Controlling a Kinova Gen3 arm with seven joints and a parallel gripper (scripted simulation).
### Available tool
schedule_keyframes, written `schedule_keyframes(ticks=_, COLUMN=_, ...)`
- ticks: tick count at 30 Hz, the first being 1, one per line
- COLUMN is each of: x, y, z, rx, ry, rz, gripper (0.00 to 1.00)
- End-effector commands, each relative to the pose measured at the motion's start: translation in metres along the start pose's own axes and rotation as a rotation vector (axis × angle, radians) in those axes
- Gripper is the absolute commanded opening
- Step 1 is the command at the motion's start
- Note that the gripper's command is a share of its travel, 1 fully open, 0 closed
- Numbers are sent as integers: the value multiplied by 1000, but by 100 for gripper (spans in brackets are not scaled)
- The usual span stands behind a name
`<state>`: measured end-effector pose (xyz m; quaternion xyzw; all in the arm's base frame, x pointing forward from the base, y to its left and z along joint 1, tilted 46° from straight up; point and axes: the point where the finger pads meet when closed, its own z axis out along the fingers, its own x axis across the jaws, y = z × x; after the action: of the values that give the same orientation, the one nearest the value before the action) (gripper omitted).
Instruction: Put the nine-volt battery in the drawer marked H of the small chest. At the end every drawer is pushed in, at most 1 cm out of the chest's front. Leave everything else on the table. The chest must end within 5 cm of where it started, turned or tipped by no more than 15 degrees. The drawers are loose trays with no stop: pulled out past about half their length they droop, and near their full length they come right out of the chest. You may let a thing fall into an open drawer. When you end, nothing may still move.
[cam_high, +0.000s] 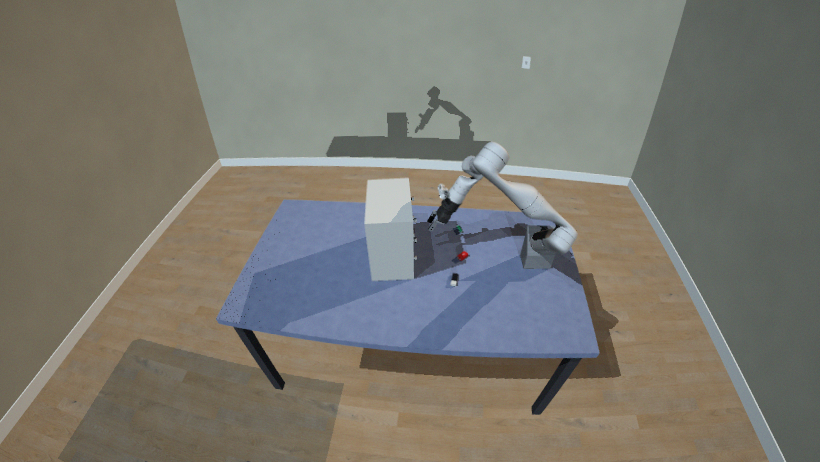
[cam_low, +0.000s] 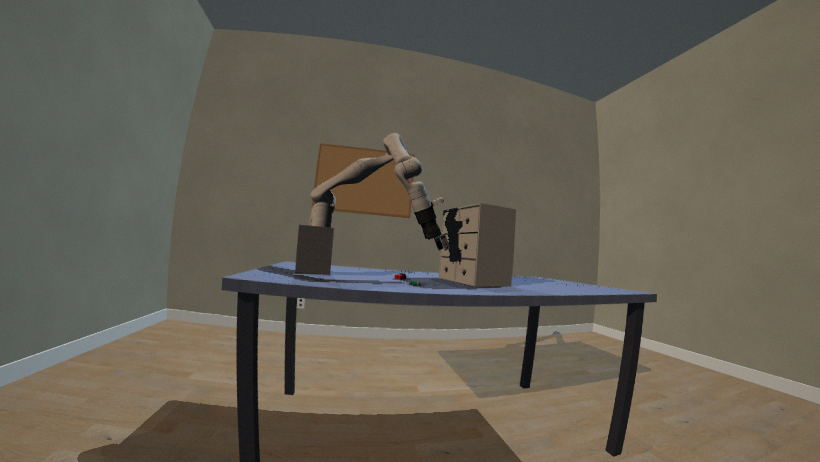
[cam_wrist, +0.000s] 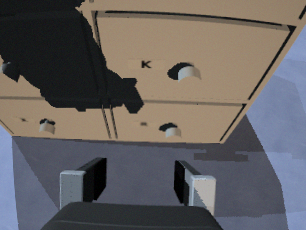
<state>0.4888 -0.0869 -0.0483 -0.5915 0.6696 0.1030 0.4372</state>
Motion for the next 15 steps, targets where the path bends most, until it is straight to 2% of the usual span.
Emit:
schedule_keyframes(ticks=1, x=-3, y=-8, z=-4, rx=-4, ry=-4, rz=-8, gripper=100)
schedule_keyframes(ticks=15, x=-3, y=-4, z=-34, rx=-153, ry=-2, rz=-9, gripper=100)
